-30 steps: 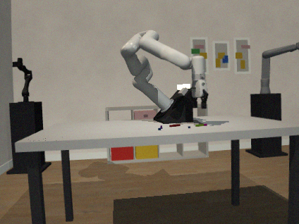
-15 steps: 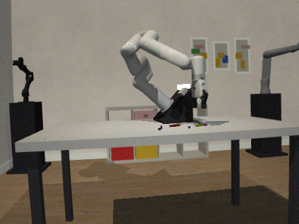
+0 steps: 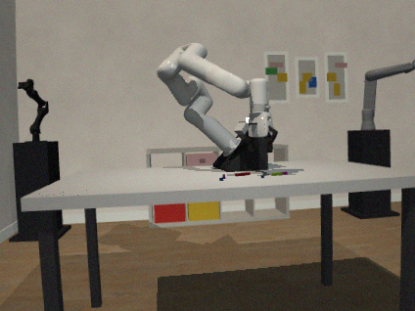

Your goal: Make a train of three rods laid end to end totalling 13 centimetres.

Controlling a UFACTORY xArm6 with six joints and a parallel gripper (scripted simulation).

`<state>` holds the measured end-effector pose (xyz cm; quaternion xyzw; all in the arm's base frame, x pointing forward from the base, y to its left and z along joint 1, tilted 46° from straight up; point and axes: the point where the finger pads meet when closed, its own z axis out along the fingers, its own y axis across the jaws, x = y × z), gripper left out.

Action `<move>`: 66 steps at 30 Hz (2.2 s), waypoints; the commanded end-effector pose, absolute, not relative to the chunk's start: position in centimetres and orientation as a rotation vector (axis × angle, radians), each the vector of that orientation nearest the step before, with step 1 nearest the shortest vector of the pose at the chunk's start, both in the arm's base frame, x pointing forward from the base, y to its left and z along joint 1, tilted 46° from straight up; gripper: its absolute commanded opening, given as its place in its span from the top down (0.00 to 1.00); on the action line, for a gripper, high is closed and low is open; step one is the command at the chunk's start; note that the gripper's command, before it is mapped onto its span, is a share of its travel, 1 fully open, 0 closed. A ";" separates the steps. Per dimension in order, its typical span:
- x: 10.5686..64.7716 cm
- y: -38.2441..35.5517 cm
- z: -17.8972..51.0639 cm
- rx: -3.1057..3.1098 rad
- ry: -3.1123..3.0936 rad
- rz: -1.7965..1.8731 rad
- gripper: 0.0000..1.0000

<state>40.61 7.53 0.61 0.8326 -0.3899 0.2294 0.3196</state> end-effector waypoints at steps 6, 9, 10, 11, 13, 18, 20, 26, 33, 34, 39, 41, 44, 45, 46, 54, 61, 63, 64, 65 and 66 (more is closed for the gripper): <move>40.9 2.9 4.7 2.305 -0.661 0.447 0.00; 40.9 1.9 5.5 2.318 -0.588 0.419 0.00; 40.9 1.9 5.5 2.318 -0.588 0.419 0.00; 40.8 1.0 6.2 2.328 -0.517 0.391 0.00; 40.6 -0.1 6.9 2.337 -0.436 0.359 0.00; 40.1 -2.3 8.5 2.348 -0.265 0.291 0.00; 39.8 -3.3 9.1 2.348 -0.193 0.262 0.00; 39.4 -4.5 9.9 2.346 -0.103 0.225 0.00; 39.4 -4.5 9.9 2.346 -0.100 0.223 0.76; 39.4 -4.5 9.9 2.346 -0.100 0.223 0.76; 39.4 -4.5 9.9 2.346 -0.100 0.223 0.76; 39.4 -4.5 9.9 2.346 -0.100 0.223 0.76; 39.4 -4.5 9.9 2.346 -0.100 0.223 0.76; 39.4 -4.5 9.9 2.346 -0.100 0.223 0.76; 39.4 -4.5 9.9 2.346 -0.100 0.223 0.76; 39.4 -4.5 9.9 2.346 -0.100 0.223 0.76; 39.4 -4.5 9.9 2.346 -0.100 0.223 0.76; 39.4 -4.5 9.9 2.346 -0.100 0.223 0.76; 39.4 -4.5 9.9 2.346 -0.100 0.223 0.76; 39.4 -4.5 9.9 2.346 -0.100 0.223 0.76; 39.4 -4.5 9.9 2.346 -0.100 0.223 0.76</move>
